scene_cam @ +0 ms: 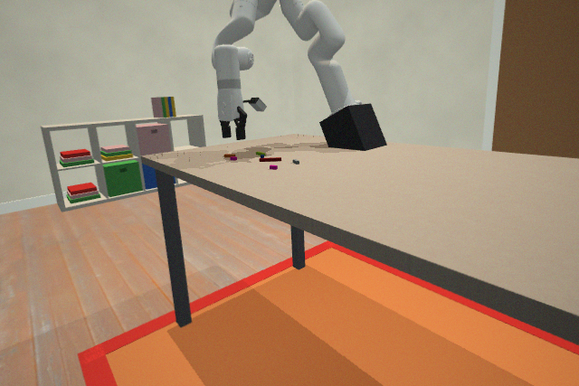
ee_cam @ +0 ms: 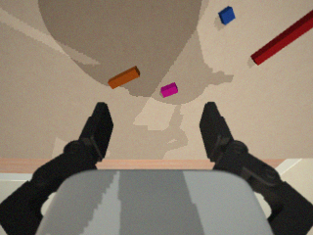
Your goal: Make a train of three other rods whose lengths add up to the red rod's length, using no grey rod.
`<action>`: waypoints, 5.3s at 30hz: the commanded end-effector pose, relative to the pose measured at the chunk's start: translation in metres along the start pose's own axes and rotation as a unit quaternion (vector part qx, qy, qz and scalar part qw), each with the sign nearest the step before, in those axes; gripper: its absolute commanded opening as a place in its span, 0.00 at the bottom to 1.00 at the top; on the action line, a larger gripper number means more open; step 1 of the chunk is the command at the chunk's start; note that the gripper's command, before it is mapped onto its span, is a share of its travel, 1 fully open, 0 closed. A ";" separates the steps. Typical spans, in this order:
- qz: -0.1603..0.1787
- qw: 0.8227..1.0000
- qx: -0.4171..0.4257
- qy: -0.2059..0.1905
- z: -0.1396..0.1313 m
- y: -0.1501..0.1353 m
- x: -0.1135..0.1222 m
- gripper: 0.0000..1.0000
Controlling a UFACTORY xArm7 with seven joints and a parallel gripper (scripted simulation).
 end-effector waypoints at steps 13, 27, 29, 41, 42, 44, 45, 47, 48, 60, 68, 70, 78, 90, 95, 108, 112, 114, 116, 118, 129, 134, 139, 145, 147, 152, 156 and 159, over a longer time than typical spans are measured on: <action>0.000 1.000 0.000 -0.002 -0.001 0.000 0.001 1.00; 0.000 1.000 0.000 -0.002 -0.001 0.000 0.001 1.00; 0.000 1.000 0.000 -0.002 -0.001 0.000 0.001 1.00; 0.000 1.000 0.000 -0.002 -0.001 0.000 0.001 1.00; 0.000 1.000 0.000 -0.002 -0.001 0.000 0.001 1.00; 0.000 1.000 0.000 -0.002 -0.001 0.000 0.001 1.00; 0.000 1.000 0.000 -0.002 -0.001 0.000 0.001 1.00; 0.000 1.000 0.000 -0.002 -0.001 0.000 0.001 1.00; 0.000 1.000 0.000 -0.002 -0.001 0.000 0.001 1.00; 0.000 1.000 0.000 -0.002 -0.001 0.000 0.001 1.00; 0.000 1.000 0.000 -0.002 -0.001 0.000 0.001 1.00; 0.000 1.000 0.000 -0.002 -0.001 0.000 0.001 1.00; 0.000 1.000 0.000 -0.002 -0.001 0.000 0.001 1.00; 0.000 0.999 -0.032 -0.002 0.000 0.002 0.002 1.00; 0.000 0.996 -0.086 -0.002 0.003 0.005 0.002 1.00; 0.001 0.972 -0.235 -0.002 0.010 0.014 0.003 1.00; 0.001 0.953 -0.302 -0.002 0.013 0.018 0.004 1.00; 0.001 0.945 -0.326 -0.002 0.014 0.019 0.004 1.00; 0.001 0.937 -0.350 -0.002 0.016 0.021 0.004 1.00; 0.001 0.928 -0.374 -0.002 0.017 0.022 0.004 1.00; 0.001 0.869 -0.494 -0.002 0.024 0.029 0.005 1.00; 0.000 0.836 -0.548 -0.002 0.027 0.033 0.006 1.00; 0.000 0.800 -0.600 -0.002 0.030 0.036 0.006 1.00; 0.000 0.755 -0.656 -0.002 0.034 0.040 0.007 1.00; 0.000 0.739 -0.674 -0.002 0.035 0.041 0.007 1.00; 0.000 0.695 -0.719 -0.002 0.039 0.044 0.008 1.00; 0.000 0.657 -0.753 -0.002 0.041 0.047 0.008 1.00; 0.000 0.648 -0.762 -0.002 0.042 0.047 0.008 1.00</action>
Point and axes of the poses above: the point where the finger pads meet when closed, its own x axis back along the fingers, its own y axis across the jaws, z = x × y, the point moved 3 cm from there along x, back along the fingers, and after that the axes turned 1 degree about x, right-handed, at the moved point
